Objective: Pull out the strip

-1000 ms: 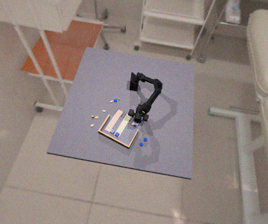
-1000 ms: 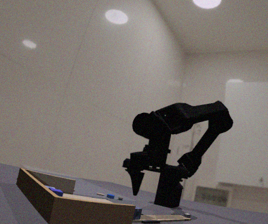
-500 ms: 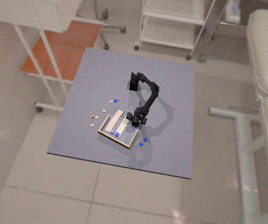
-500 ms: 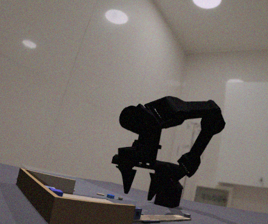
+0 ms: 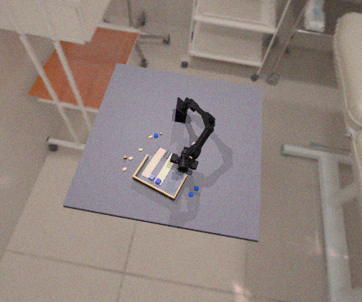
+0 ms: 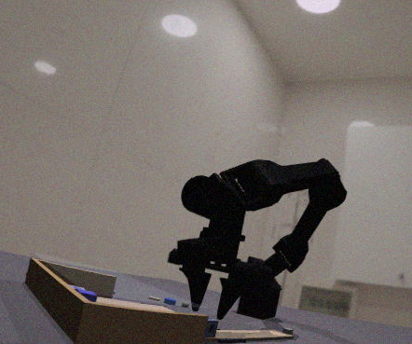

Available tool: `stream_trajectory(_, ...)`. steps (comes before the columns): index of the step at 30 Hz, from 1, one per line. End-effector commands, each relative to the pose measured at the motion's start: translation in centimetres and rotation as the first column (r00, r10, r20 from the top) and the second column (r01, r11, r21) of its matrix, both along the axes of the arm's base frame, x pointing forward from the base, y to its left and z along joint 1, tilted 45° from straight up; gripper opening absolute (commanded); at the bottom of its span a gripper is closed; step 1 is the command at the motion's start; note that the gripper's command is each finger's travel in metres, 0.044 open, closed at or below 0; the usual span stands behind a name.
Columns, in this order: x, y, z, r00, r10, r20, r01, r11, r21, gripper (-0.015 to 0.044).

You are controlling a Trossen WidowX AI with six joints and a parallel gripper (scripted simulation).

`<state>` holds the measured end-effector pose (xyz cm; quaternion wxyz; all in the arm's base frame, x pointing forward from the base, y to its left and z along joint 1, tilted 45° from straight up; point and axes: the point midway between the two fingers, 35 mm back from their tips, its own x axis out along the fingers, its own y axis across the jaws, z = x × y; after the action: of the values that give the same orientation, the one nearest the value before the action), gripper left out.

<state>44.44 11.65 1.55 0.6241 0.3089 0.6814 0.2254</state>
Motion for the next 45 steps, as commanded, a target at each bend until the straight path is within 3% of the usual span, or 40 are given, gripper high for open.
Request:
stream_trajectory(1,-0.1,0.5,-0.6,1.000,-0.003,-0.006,0.003,1.000,0.001,0.0250)
stream_trajectory(18,-0.3,2.1,-2.2,1.000,-0.002,-0.006,0.002,1.000,0.003,0.0250)
stream_trajectory(22,-0.2,2.0,-2.0,1.000,0.001,-0.002,-0.001,1.000,0.000,0.0145)
stream_trajectory(29,-0.2,2.0,-2.0,1.000,0.001,-0.002,-0.001,1.000,0.000,0.0098)
stream_trajectory(33,-0.4,1.8,-1.9,1.000,0.001,-0.002,-0.001,1.000,0.000,0.0000)
stream_trajectory(45,-4.3,-1.1,-0.4,1.000,-0.002,-0.008,0.002,1.000,-0.001,0.0000)
